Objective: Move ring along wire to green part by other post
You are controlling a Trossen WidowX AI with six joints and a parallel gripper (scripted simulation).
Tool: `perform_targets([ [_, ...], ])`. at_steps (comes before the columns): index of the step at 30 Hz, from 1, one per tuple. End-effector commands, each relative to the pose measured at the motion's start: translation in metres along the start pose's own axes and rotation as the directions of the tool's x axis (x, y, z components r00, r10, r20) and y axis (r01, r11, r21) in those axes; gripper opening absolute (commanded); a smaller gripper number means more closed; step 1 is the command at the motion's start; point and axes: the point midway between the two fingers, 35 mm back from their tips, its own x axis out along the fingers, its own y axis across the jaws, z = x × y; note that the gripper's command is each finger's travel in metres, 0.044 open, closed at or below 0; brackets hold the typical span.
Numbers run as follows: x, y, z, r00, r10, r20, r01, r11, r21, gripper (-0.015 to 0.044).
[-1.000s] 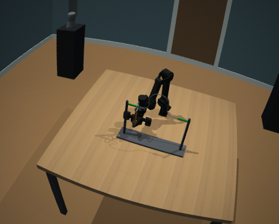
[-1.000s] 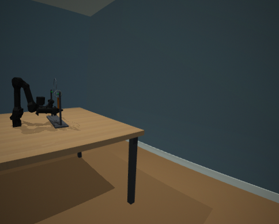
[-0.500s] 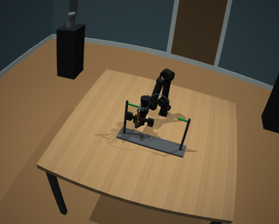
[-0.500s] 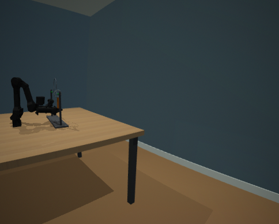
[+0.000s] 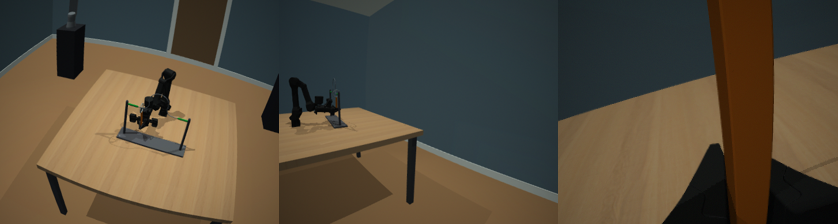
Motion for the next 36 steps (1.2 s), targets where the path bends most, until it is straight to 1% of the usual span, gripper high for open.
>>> perform_targets([
  [1, -0.001, 0.011, 0.000, 1.000, 0.002, 0.001, -0.002, 0.998, 0.056, -0.0150],
  [10, -0.001, 0.042, 0.004, 1.000, 0.018, 0.003, -0.018, 0.976, 0.216, -0.0150],
  [20, -0.003, 0.078, 0.016, 0.999, 0.040, 0.005, -0.038, 0.907, 0.419, -0.0150],
  [36, -0.027, 0.113, 0.039, 0.981, 0.160, -0.113, -0.055, 0.778, 0.625, -0.0150],
])
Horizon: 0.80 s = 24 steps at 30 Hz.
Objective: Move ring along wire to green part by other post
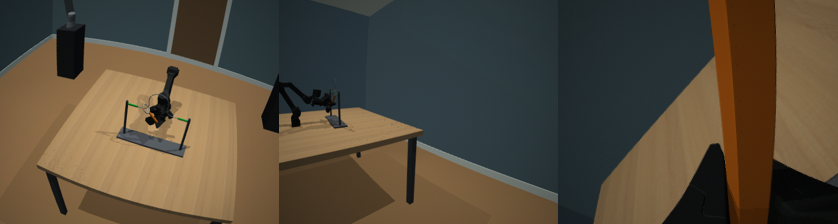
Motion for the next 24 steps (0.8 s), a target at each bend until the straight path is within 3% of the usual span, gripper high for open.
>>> perform_targets([
  [1, -0.008, 0.017, 0.004, 0.999, 0.029, -0.041, -0.026, 0.997, 0.073, -0.0150],
  [24, -0.040, 0.065, 0.016, 0.960, 0.166, -0.228, -0.077, 0.932, 0.354, -0.0150],
])
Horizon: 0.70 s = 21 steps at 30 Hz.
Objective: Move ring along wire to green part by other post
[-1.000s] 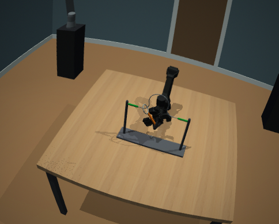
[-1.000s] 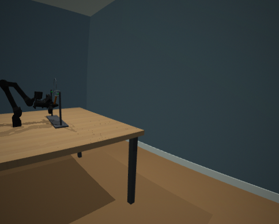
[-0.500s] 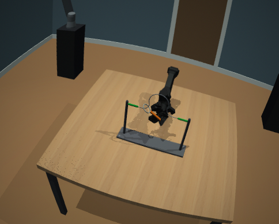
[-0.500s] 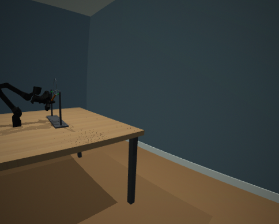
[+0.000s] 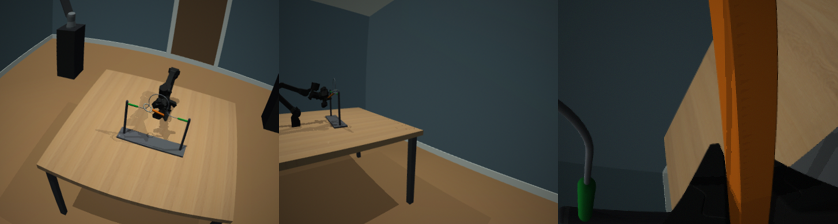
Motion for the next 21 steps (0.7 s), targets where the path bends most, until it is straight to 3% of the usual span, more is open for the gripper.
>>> perform_targets([
  [1, -0.007, 0.013, 0.002, 0.999, 0.032, -0.030, -0.031, 0.999, 0.042, -0.0150],
  [21, -0.026, 0.041, 0.005, 0.982, 0.123, -0.143, -0.093, 0.975, 0.201, -0.0150],
])
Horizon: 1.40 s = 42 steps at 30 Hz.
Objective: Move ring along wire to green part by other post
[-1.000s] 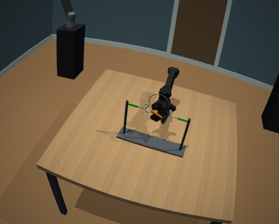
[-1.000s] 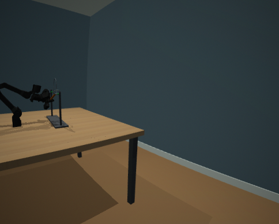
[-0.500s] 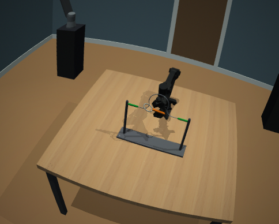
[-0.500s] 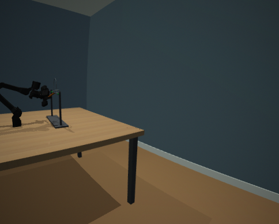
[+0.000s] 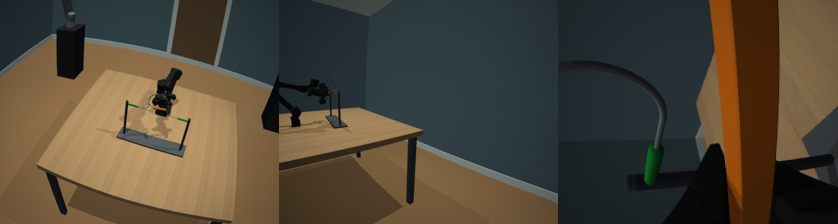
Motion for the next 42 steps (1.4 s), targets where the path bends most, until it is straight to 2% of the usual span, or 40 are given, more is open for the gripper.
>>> perform_targets([
  [1, -0.004, 0.012, 0.000, 0.999, 0.029, -0.015, -0.028, 0.999, 0.030, -0.0150],
  [42, -0.009, 0.050, 0.006, 0.991, 0.130, -0.014, -0.123, 0.966, 0.226, -0.0150],
])
